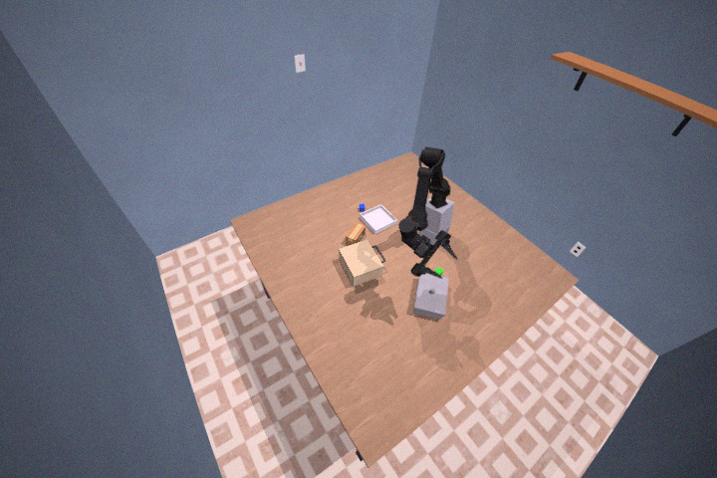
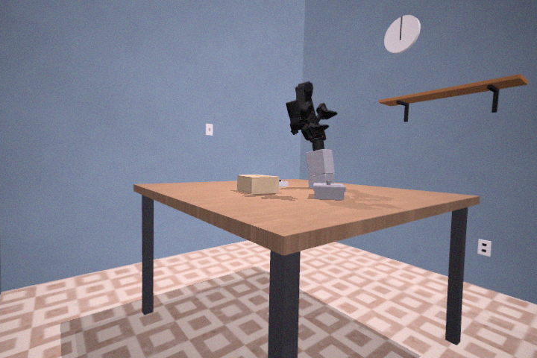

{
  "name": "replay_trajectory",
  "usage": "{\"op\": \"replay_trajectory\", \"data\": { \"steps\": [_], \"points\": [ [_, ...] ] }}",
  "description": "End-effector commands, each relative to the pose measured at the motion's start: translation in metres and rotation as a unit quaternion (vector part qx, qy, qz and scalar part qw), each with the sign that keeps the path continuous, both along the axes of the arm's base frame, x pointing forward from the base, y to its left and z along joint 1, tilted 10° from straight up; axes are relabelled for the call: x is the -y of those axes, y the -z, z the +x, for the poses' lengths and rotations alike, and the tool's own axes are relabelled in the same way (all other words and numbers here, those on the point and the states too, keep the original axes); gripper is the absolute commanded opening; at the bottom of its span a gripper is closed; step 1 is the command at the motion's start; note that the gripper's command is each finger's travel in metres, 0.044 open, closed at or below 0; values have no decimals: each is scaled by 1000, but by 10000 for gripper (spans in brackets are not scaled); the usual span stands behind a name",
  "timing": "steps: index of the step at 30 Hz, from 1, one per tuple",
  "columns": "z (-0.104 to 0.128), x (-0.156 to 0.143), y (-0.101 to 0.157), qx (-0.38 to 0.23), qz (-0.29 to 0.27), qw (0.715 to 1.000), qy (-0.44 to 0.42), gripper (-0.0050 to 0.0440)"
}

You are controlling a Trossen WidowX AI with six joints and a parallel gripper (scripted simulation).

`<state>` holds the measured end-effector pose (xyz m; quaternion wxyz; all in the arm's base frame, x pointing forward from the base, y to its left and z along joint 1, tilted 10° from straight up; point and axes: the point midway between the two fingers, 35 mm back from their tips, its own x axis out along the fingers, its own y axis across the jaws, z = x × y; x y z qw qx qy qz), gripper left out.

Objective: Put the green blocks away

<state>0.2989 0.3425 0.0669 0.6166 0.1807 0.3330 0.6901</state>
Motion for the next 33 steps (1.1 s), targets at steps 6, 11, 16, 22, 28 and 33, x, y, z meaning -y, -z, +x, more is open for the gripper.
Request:
{"op": "replay_trajectory", "data": {
  "steps": [6,11,16,22,28,33],
  "points": [
    [0,0,0,0,0,1000,0,400],
    [0,0,0,0,0,1000,0,400],
    [0,0,0,0,0,1000,0,400],
    [-23,-14,39,-100,-117,986,61,243],
    [-54,-12,78,-173,-251,945,122,243],
    [-69,-6,96,-193,-305,921,145,243]
  ]
}}
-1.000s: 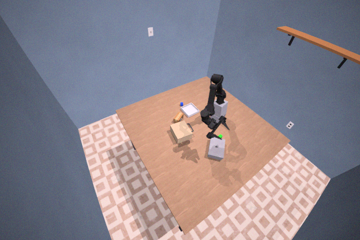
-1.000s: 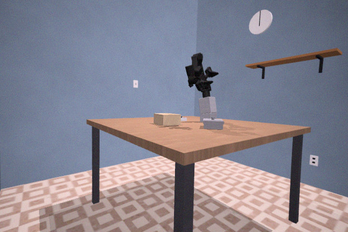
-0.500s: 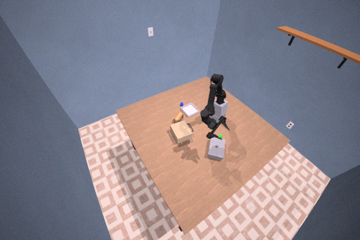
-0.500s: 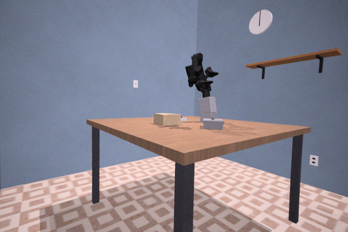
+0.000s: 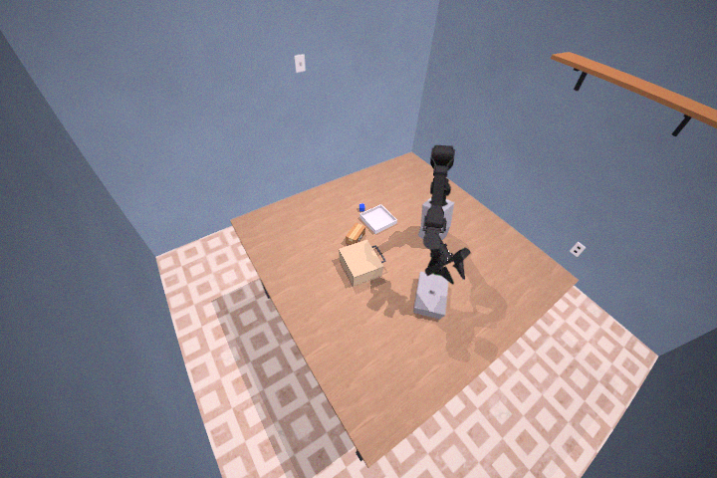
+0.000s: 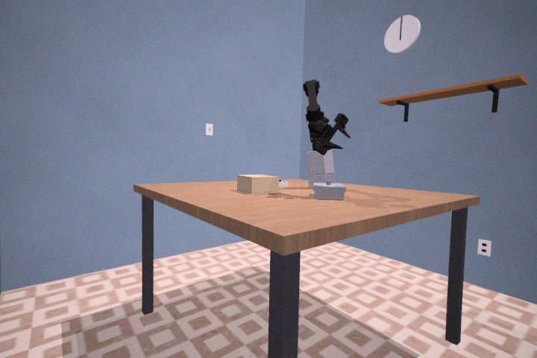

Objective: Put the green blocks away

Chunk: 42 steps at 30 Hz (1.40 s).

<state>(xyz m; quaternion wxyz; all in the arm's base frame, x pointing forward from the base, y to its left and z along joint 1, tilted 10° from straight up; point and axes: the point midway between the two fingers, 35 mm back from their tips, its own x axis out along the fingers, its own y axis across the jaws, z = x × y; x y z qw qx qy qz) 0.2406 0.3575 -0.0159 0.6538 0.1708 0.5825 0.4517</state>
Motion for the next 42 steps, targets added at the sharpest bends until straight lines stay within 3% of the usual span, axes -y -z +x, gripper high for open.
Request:
{"op": "replay_trajectory", "data": {
  "steps": [1,5,7,11,13,16,18,23,25,35,42],
  "points": [
    [-11,9,13,-17,-44,999,18,243],
    [-37,28,36,-44,-167,984,53,243],
    [-40,30,39,-44,-167,984,53,243],
    [-65,58,55,-45,-290,953,80,243],
    [-68,62,58,-45,-290,953,80,243],
    [-84,87,63,-27,-381,919,95,243],
    [-84,87,63,-27,-381,919,95,243],
    [-105,133,62,25,-513,851,111,243],
    [-109,143,61,25,-513,851,111,243],
    [-109,143,61,25,-513,851,111,243],
    [-107,151,107,25,-513,851,111,243]
  ]
}}
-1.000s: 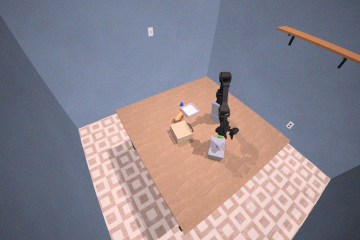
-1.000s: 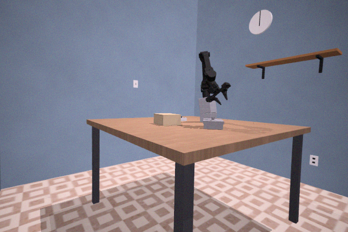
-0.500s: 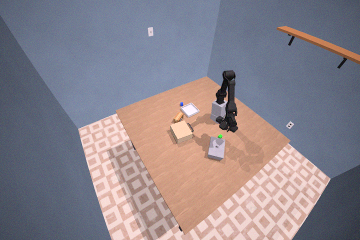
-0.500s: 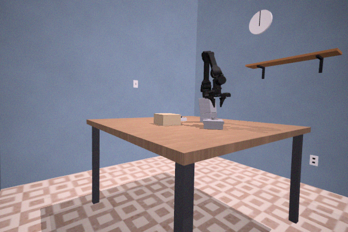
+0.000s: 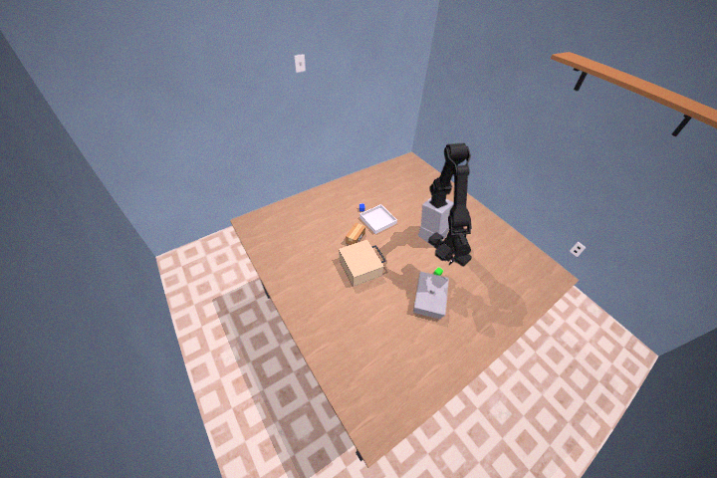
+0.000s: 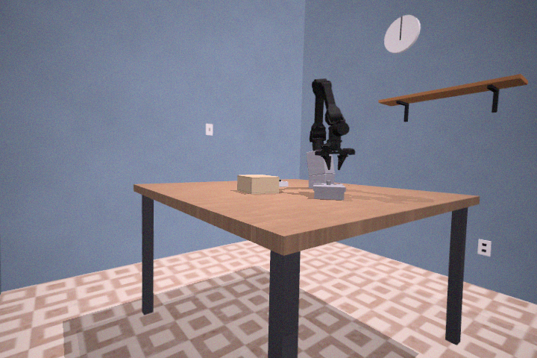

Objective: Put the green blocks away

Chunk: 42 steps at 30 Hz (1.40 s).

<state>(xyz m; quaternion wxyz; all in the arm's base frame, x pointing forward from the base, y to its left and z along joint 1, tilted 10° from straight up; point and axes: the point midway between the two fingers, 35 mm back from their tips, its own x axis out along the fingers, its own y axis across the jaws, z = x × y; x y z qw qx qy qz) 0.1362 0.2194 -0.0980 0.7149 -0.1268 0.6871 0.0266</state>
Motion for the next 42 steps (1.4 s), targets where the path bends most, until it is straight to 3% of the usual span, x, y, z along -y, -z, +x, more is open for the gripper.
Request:
{"op": "replay_trajectory", "data": {
  "steps": [1,8,17,30,37,38,42],
  "points": [
    [-2,14,31,-6,-14,1000,0,243],
    [0,22,77,-6,-14,1000,0,243],
    [0,22,79,-6,-14,1000,0,243],
    [1,27,108,-6,-14,1000,0,243],
    [1,27,109,-6,-14,1000,0,243],
    [1,27,109,-6,-14,1000,0,0],
    [1,27,109,-6,-14,1000,0,0]
  ]
}}
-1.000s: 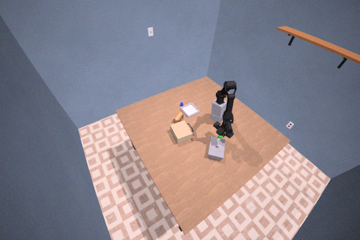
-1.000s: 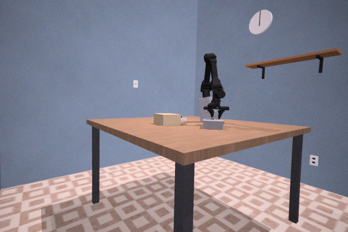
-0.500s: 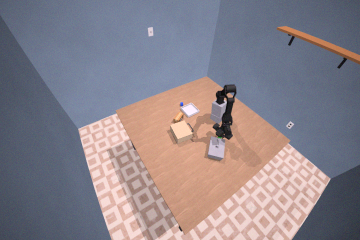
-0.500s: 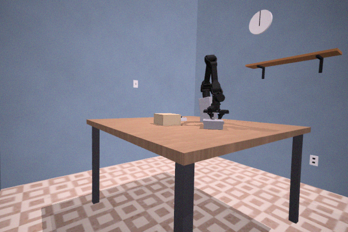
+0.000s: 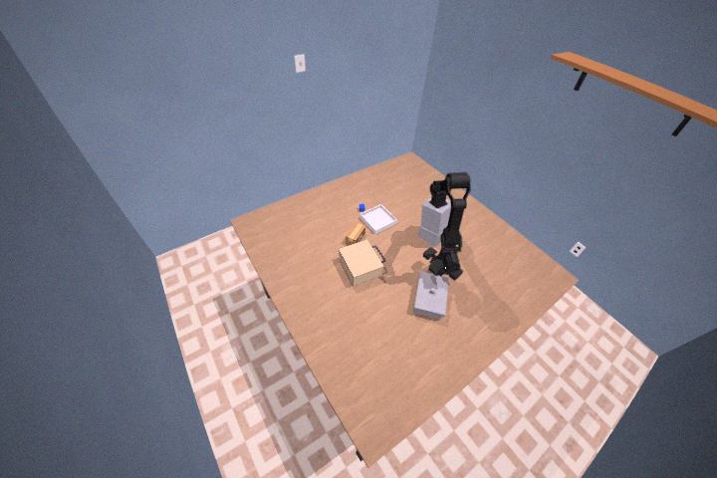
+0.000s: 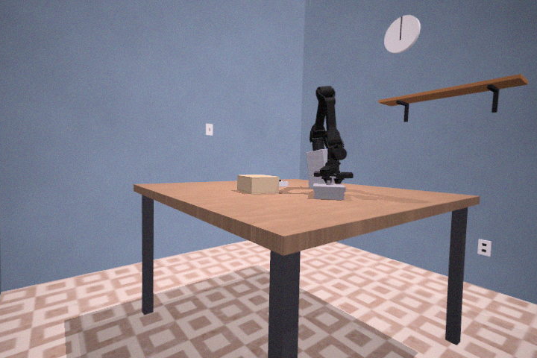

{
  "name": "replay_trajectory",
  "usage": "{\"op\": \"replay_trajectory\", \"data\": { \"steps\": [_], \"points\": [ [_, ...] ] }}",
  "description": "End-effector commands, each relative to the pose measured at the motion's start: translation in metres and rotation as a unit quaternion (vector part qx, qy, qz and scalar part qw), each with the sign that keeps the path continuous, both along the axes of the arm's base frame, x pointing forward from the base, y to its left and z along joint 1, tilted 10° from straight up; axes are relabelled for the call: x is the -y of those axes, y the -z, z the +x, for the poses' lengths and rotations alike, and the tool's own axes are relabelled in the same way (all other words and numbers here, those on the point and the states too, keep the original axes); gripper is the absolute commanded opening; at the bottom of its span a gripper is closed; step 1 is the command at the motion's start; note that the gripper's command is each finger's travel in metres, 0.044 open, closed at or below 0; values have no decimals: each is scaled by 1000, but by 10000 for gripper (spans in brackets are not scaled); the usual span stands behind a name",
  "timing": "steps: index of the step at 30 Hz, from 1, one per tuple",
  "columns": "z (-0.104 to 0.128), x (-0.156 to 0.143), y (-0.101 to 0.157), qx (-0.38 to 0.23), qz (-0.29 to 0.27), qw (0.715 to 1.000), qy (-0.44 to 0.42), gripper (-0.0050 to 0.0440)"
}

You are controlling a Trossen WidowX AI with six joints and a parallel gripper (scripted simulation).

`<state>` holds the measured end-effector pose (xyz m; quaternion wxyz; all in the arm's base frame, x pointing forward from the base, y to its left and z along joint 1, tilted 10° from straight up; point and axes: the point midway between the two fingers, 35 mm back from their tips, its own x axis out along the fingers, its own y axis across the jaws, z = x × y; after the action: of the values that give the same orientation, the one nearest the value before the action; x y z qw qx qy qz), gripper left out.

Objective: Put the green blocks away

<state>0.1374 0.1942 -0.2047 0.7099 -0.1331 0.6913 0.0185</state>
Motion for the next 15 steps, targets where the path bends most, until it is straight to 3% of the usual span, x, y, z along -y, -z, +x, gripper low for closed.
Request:
{"op": "replay_trajectory", "data": {
  "steps": [1,10,15],
  "points": [
    [0,2,2,-1,-4,1000,-1,0],
    [0,2,2,-1,-4,1000,-1,0],
    [-1,0,-11,-1,-4,1000,-1,0]
  ]
}}
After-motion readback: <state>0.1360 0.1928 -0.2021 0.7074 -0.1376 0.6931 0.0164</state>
